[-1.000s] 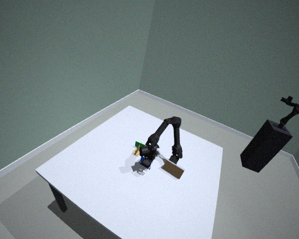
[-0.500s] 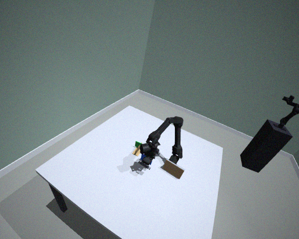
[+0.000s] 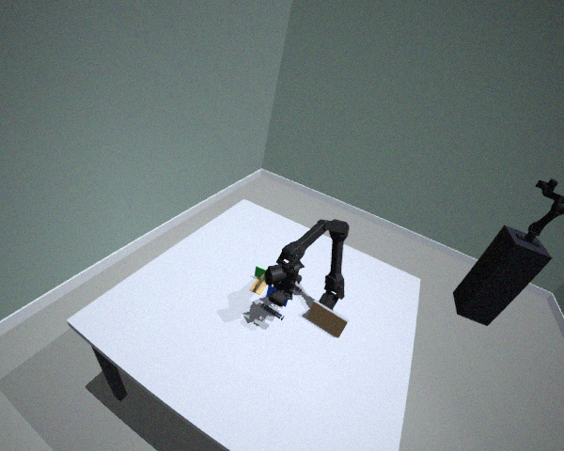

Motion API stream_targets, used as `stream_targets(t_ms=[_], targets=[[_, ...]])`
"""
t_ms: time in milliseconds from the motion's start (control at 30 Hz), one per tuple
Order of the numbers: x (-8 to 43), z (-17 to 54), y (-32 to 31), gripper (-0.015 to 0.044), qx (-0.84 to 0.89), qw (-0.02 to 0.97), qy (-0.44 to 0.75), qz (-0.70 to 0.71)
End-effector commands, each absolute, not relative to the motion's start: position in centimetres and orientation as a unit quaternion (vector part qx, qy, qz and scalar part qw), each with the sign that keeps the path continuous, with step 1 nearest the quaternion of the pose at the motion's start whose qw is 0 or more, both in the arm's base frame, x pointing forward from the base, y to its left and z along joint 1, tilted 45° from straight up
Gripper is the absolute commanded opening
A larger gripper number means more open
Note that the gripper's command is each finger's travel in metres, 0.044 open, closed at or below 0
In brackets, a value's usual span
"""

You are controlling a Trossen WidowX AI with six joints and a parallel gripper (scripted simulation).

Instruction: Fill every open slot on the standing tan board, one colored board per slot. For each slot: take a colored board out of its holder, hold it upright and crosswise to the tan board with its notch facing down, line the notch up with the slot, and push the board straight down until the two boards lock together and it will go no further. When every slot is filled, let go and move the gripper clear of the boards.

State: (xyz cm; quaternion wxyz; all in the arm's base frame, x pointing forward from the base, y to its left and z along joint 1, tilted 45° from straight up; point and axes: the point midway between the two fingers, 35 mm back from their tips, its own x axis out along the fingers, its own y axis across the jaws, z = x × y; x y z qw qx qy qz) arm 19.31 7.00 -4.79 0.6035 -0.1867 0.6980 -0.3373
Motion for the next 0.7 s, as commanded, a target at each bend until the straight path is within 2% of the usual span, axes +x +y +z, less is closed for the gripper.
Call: stream_targets(t_ms=[0,667], targets=[[19.6,-4.0,7.9,0.0,-0.183,0.607,0.697,-0.336],[22.2,-3.2,6.8,0.0,-0.177,0.609,0.702,-0.323]])
